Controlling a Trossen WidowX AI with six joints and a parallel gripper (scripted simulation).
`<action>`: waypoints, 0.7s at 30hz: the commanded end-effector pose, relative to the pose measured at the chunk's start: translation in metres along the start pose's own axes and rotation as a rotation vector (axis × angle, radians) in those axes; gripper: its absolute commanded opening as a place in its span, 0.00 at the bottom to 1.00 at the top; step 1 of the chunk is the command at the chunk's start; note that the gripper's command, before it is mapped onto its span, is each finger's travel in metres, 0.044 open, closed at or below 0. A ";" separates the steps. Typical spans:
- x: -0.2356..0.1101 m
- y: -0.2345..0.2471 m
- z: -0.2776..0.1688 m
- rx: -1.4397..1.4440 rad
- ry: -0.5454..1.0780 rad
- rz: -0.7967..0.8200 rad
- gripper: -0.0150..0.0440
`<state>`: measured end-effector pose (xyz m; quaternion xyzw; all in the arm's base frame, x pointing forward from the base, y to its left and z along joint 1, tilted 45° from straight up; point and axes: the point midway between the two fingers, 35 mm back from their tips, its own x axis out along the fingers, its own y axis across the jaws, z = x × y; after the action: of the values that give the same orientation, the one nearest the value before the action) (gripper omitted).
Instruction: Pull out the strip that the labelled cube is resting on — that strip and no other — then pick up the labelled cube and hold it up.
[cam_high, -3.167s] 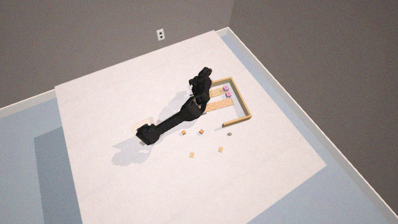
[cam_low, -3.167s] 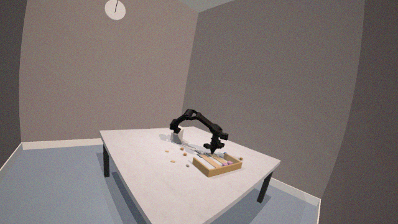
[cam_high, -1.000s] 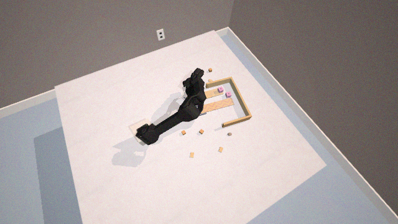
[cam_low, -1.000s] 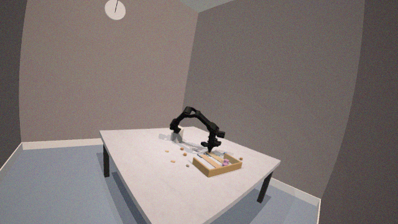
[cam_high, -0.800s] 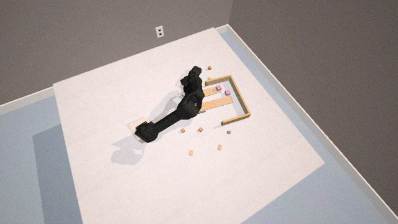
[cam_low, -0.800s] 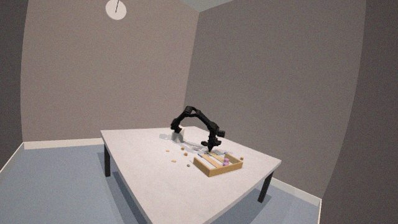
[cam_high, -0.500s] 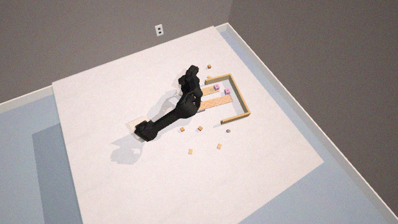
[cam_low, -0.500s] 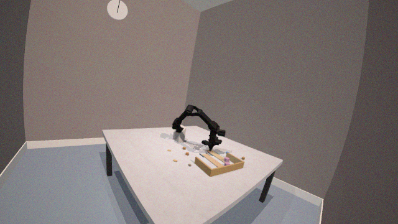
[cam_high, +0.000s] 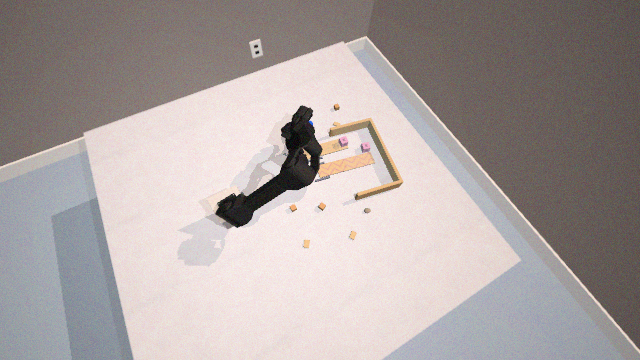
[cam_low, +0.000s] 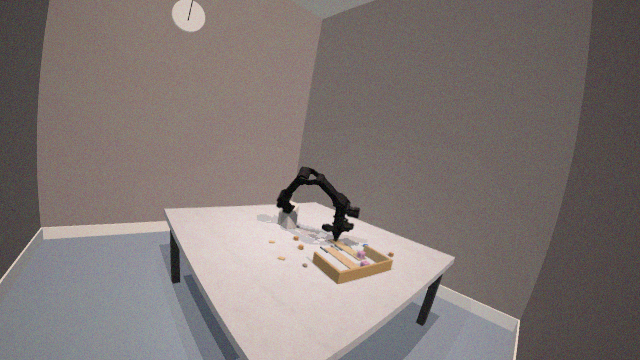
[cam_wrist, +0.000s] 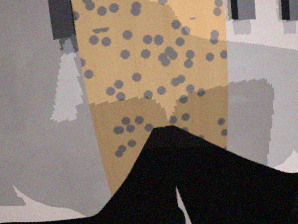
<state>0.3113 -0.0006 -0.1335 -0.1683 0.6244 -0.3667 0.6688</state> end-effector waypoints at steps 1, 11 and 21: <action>0.004 -0.002 -0.013 -0.006 0.020 -0.004 0.25; 0.004 -0.001 -0.029 -0.006 0.021 -0.004 0.25; 0.004 -0.001 -0.044 -0.007 0.021 -0.003 0.25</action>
<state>0.2799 0.0082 -0.1394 -0.1683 0.6250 -0.3659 0.6687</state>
